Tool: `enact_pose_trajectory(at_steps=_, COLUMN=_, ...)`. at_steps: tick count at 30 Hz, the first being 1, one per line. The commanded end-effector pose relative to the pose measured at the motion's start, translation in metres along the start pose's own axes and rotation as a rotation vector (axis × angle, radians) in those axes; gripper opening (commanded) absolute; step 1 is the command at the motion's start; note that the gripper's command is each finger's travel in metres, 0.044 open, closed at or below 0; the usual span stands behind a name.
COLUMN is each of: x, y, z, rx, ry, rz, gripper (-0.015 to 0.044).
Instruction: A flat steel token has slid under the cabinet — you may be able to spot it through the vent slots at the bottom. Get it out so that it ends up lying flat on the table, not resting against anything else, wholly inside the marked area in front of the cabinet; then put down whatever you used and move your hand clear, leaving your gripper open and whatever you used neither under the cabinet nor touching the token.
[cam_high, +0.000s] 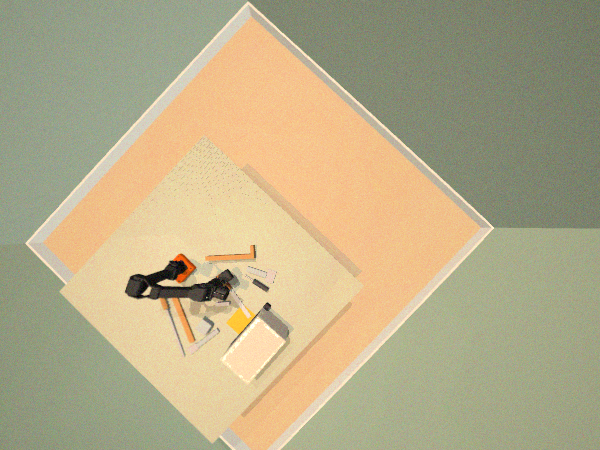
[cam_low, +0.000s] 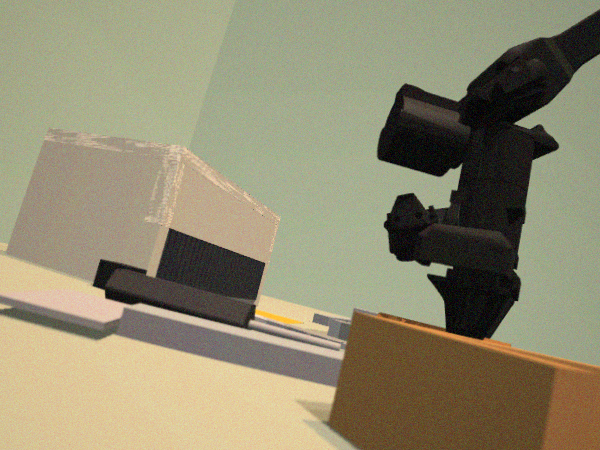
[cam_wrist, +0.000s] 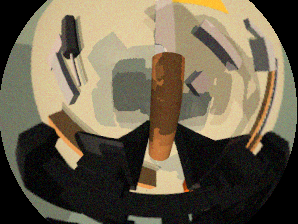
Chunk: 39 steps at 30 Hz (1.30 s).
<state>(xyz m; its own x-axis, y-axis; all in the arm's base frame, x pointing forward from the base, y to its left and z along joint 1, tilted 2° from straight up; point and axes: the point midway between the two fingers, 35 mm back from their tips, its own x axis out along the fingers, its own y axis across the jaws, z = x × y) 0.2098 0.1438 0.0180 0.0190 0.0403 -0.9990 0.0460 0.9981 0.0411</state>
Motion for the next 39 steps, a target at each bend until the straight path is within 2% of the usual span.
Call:
enact_pose_trajectory(at_steps=1, x=-0.0014, y=0.0046, z=-0.002, rx=0.001, ry=0.002, rz=0.003, gripper=0.0)
enact_pose_trajectory(at_steps=11, x=-0.0031, y=0.0119, z=-0.0062, rx=0.005, ry=0.004, rz=0.003, gripper=0.0)
enact_pose_trajectory(at_steps=18, x=-0.0016, y=0.009, z=-0.0063, rx=0.007, ry=0.006, rz=-0.002, gripper=0.0184)
enact_pose_trajectory(at_steps=19, x=-0.0016, y=0.009, z=-0.0063, rx=0.007, ry=0.006, rz=-0.002, gripper=0.02)
enact_pose_trajectory(at_steps=22, x=-0.0017, y=0.0091, z=-0.0062, rx=0.007, ry=0.005, rz=-0.002, gripper=0.02)
enact_pose_trajectory(at_steps=25, x=-0.0016, y=0.009, z=-0.0063, rx=0.007, ry=0.005, rz=0.003, gripper=0.027)
enact_pose_trajectory(at_steps=39, x=0.0008, y=0.0086, z=-0.0076, rx=0.009, ry=0.005, rz=0.002, gripper=0.027)
